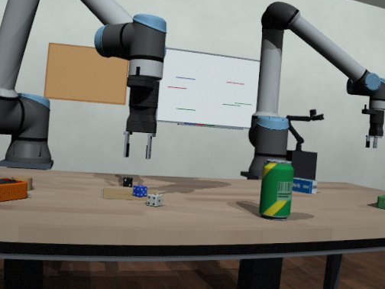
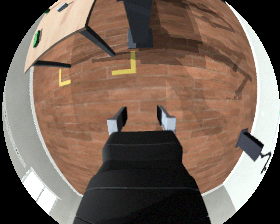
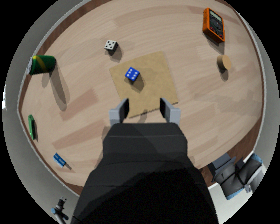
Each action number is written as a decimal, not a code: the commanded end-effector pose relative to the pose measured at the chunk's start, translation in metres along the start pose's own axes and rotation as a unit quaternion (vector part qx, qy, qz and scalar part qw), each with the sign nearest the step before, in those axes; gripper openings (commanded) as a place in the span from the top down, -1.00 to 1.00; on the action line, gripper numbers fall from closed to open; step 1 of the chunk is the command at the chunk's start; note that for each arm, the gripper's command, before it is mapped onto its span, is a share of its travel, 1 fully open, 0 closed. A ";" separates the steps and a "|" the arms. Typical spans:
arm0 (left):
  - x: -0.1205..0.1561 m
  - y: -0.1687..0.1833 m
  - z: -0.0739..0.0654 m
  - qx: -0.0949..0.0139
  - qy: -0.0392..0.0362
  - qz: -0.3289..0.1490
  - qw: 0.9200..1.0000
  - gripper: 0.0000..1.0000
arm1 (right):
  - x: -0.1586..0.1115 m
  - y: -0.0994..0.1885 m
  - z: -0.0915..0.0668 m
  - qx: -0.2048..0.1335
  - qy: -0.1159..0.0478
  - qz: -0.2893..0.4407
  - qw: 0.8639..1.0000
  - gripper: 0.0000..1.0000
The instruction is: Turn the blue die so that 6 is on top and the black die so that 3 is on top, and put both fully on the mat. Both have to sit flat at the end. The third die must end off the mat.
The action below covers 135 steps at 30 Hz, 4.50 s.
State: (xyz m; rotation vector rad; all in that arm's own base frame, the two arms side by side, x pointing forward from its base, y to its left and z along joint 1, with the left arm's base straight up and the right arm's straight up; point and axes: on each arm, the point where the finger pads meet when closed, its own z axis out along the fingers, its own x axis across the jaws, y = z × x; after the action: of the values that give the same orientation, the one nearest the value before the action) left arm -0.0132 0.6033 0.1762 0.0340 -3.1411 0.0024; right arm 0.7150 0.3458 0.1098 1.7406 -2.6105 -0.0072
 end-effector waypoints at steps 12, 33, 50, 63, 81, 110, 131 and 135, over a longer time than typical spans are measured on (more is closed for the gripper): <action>0.000 0.001 -0.001 -0.001 0.000 0.000 1.000 -1.00 | 0.015 0.030 0.001 0.003 -0.001 0.209 0.978 -1.00; 0.000 0.001 -0.001 -0.001 0.000 0.000 1.000 -1.00 | 0.035 0.074 0.005 0.002 -0.002 0.455 0.890 -1.00; 0.000 0.001 -0.001 -0.001 0.000 0.000 1.000 -1.00 | 0.046 0.104 0.007 0.002 -0.002 0.601 0.799 -1.00; 0.000 0.001 -0.001 -0.001 0.000 0.000 1.000 -1.00 | 0.049 0.111 0.008 0.002 -0.002 0.632 0.775 -1.00; 0.000 0.001 -0.001 -0.001 0.000 0.000 1.000 -1.00 | 0.049 0.112 0.008 0.002 -0.002 0.634 0.773 -0.57; 0.000 0.001 -0.001 -0.001 0.000 0.000 1.000 -1.00 | 0.049 0.112 0.019 0.002 -0.002 0.634 0.773 -0.57; 0.000 0.001 -0.001 -0.001 0.000 0.000 1.000 -1.00 | 0.049 0.112 0.048 0.002 -0.002 0.634 0.773 -0.57; 0.000 0.001 -0.001 -0.001 0.000 0.000 1.000 -1.00 | 0.049 0.112 0.053 0.002 -0.002 0.634 0.773 -0.57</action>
State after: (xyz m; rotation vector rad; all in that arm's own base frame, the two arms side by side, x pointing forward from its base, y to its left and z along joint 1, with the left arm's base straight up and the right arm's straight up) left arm -0.0132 0.6033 0.1762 0.0340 -3.1411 0.0024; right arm 0.5920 0.3431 0.0625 -0.3098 -3.1248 0.0026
